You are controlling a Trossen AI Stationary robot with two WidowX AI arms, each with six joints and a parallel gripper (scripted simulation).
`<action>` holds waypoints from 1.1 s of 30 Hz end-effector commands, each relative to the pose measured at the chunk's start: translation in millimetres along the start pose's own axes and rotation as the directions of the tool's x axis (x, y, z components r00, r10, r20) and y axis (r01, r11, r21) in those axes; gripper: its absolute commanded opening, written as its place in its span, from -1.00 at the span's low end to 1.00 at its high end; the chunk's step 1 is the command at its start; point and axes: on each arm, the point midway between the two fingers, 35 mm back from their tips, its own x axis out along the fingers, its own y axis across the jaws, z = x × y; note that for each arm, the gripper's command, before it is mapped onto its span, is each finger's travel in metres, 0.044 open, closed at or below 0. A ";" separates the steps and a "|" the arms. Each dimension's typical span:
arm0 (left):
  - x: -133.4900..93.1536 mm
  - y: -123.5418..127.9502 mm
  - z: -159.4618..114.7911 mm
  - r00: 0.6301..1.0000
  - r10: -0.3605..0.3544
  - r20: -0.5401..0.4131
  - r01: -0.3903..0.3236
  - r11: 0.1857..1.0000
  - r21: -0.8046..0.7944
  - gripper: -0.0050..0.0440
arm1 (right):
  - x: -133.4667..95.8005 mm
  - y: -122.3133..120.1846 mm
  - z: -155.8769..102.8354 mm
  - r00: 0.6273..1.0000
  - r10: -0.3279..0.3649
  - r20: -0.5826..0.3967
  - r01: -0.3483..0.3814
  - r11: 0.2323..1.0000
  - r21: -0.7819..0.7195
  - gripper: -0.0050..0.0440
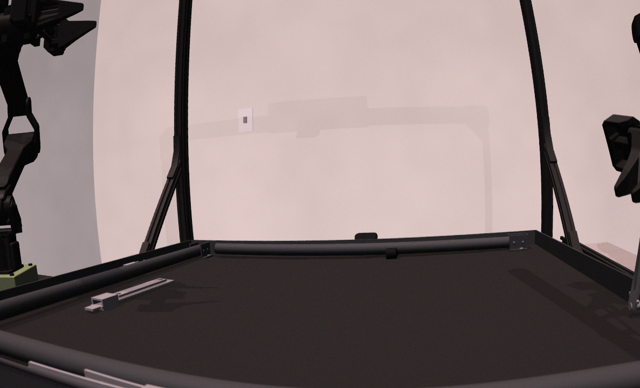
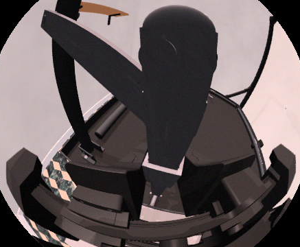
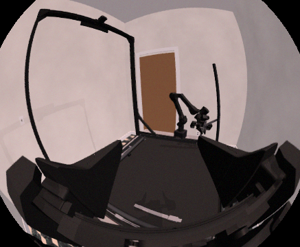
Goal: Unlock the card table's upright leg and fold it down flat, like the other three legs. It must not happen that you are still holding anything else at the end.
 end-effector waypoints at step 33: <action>-4.7 -16.0 -3.3 0.998 0.045 0.046 -0.050 0.992 0.114 -0.11 | 0.0 0.7 0.0 1.000 0.004 -0.001 -0.004 1.000 -0.002 0.84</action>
